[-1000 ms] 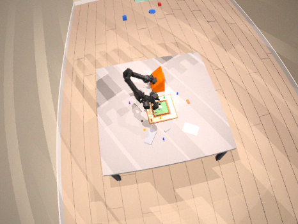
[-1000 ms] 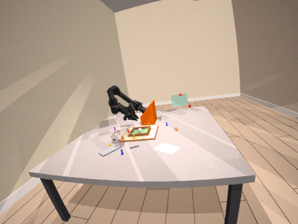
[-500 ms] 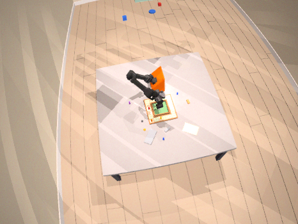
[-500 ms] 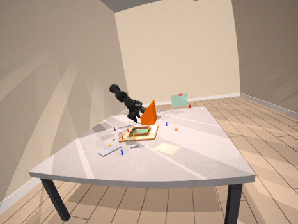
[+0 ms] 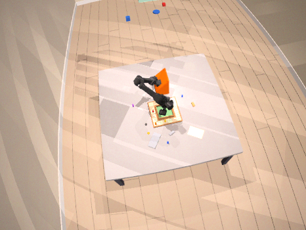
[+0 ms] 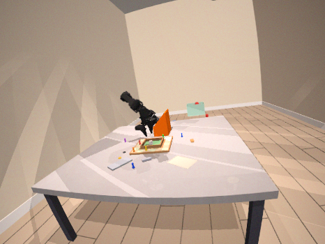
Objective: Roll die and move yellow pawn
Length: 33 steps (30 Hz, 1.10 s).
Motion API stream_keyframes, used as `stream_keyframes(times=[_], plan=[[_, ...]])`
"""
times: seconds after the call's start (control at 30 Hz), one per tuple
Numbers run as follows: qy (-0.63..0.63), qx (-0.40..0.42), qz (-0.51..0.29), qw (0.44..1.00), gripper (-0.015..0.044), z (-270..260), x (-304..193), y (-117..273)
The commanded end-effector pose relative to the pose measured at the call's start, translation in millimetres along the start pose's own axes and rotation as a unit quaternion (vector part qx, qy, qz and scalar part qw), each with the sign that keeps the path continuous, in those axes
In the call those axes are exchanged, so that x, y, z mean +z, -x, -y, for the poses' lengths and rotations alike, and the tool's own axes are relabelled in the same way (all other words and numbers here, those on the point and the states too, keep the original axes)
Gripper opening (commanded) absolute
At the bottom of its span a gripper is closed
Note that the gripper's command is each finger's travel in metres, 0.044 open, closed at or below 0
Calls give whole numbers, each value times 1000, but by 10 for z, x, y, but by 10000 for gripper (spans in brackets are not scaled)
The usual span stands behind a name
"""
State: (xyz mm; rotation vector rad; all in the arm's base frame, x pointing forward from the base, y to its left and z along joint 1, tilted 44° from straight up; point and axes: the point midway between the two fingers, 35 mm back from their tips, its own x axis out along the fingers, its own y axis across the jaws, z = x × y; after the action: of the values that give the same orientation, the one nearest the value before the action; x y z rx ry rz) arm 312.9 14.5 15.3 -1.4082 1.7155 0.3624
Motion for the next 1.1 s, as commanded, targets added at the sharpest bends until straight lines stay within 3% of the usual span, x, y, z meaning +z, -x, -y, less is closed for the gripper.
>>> stream_keyframes(times=[0.0,0.13,1.07], plan=[[-241,-19,-9,970,200,464,137,-118],[-371,-30,-12,928,200,712,173,-204],[-371,-30,-12,928,200,735,143,-527]])
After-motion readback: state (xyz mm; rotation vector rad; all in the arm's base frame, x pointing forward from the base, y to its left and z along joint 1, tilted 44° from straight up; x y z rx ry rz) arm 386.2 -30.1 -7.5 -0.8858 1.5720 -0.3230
